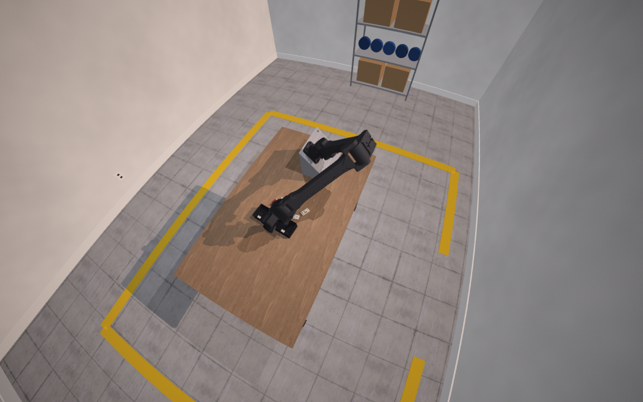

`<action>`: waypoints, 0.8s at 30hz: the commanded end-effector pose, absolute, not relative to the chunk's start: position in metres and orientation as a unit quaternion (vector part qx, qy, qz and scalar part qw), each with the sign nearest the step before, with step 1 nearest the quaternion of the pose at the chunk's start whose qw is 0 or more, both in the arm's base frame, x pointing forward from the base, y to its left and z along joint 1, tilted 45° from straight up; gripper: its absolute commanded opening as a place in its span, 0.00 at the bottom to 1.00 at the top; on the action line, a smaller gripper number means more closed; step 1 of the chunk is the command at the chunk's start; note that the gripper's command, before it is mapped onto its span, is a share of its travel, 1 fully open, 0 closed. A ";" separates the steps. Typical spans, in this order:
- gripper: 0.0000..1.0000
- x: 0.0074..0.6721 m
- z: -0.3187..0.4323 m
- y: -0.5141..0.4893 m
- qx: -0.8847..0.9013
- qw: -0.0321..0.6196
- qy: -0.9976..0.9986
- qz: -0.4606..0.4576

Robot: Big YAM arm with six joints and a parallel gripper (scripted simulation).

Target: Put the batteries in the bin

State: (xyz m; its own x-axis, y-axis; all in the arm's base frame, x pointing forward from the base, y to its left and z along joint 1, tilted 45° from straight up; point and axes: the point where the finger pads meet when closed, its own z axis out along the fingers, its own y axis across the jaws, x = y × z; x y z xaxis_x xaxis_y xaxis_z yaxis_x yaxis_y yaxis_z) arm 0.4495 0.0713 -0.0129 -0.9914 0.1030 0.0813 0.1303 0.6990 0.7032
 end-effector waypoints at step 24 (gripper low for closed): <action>0.08 0.466 0.104 -0.044 -0.053 -0.017 -0.925 -0.375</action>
State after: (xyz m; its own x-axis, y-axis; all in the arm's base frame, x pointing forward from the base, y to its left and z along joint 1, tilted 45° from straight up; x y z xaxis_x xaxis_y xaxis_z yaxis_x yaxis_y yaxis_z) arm 0.4462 -0.0141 0.0717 -0.9872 0.1241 0.1007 0.1590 0.7000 0.6962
